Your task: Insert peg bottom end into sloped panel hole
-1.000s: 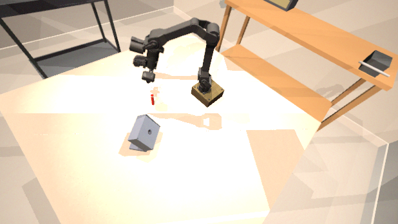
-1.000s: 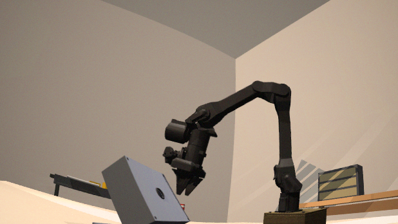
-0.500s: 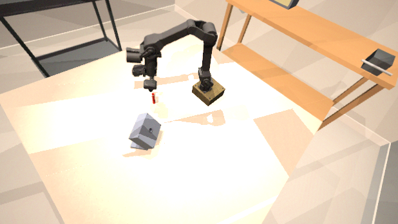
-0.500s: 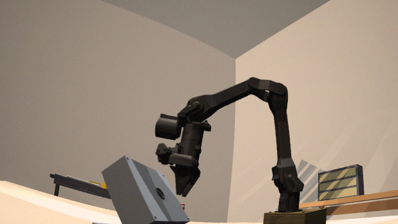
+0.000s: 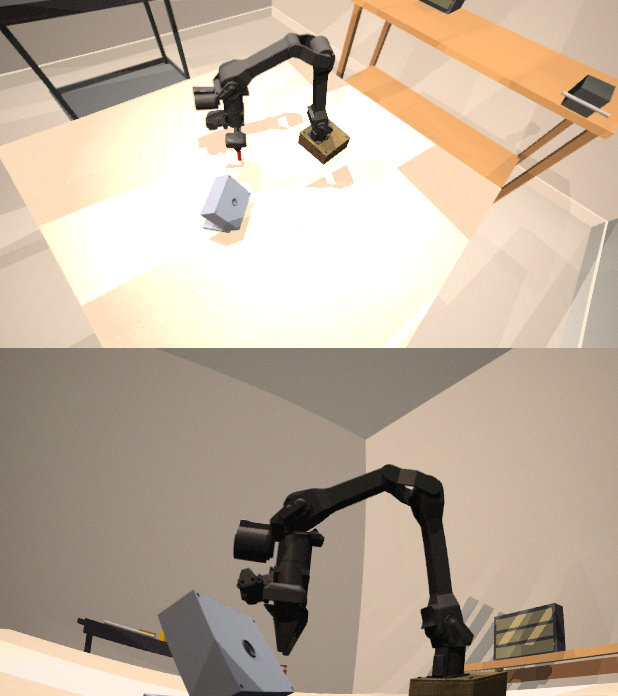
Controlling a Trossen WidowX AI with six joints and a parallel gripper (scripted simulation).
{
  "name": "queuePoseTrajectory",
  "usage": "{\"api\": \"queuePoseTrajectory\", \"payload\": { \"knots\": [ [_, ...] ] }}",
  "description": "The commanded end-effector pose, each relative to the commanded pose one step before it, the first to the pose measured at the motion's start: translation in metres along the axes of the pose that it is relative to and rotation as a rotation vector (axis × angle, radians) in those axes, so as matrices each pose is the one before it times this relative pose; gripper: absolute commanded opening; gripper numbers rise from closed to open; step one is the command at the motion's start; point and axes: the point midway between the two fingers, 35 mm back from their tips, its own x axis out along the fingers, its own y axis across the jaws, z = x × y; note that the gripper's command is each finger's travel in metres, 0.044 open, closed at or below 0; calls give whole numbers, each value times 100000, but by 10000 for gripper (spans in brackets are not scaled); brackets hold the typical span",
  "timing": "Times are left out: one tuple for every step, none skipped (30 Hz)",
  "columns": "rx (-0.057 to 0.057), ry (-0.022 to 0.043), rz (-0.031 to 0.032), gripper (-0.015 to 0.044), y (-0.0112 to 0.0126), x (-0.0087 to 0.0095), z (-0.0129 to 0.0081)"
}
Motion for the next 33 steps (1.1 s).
{"api": "queuePoseTrajectory", "payload": {
  "knots": [
    [323, 833, 363, 440, 180, 687, -16],
    [0, 0, 1, 440, 2, 166, 14],
    [0, 0, 1, 440, 1, 166, 13],
    [0, 0, 1, 440, 1, 166, 12],
    [0, 0, 1, 440, 2, 165, 12],
    [0, 0, 1, 440, 2, 165, 11],
    [0, 0, 1, 440, 2, 165, 10],
    [0, 0, 1, 440, 1, 165, 9],
    [0, 0, 1, 440, 1, 165, 8],
    [0, 0, 1, 440, 1, 165, 7],
    [0, 0, 1, 440, 1, 164, 6],
    [0, 0, 1, 440, 1, 164, 5],
    [0, 0, 1, 440, 1, 164, 4],
    [0, 0, 1, 440, 1, 164, 3],
    [0, 1, 1, 440, 1, 164, 2],
    [0, 1, 1, 440, 1, 163, 1],
    [0, 1, 1, 440, 1, 163, 0],
    [0, 1, 1, 440, 1, 163, -1],
    [0, 1, 1, 440, 0, 163, -2],
    [0, 1, 1, 440, 0, 163, -3],
    [0, 1, 1, 440, 0, 162, -4],
    [0, 1, 1, 440, 0, 162, -5],
    [0, 1, 1, 440, 0, 162, -6],
    [0, 1, 1, 440, 0, 162, -7],
    [0, 1, 1, 440, 0, 161, -8],
    [0, 1, 1, 440, 0, 161, -9],
    [0, 1, 1, 440, 0, 161, -10],
    [0, 2, 1, 440, 0, 161, -11],
    [0, 2, 1, 440, 0, 160, -12],
    [0, 2, 1, 440, -1, 160, -13],
    [0, 2, 1, 440, -1, 160, -14],
    [0, 2, 1, 440, -1, 160, -15],
    [0, 2, 1, 440, -1, 160, -16]
  ]
}}
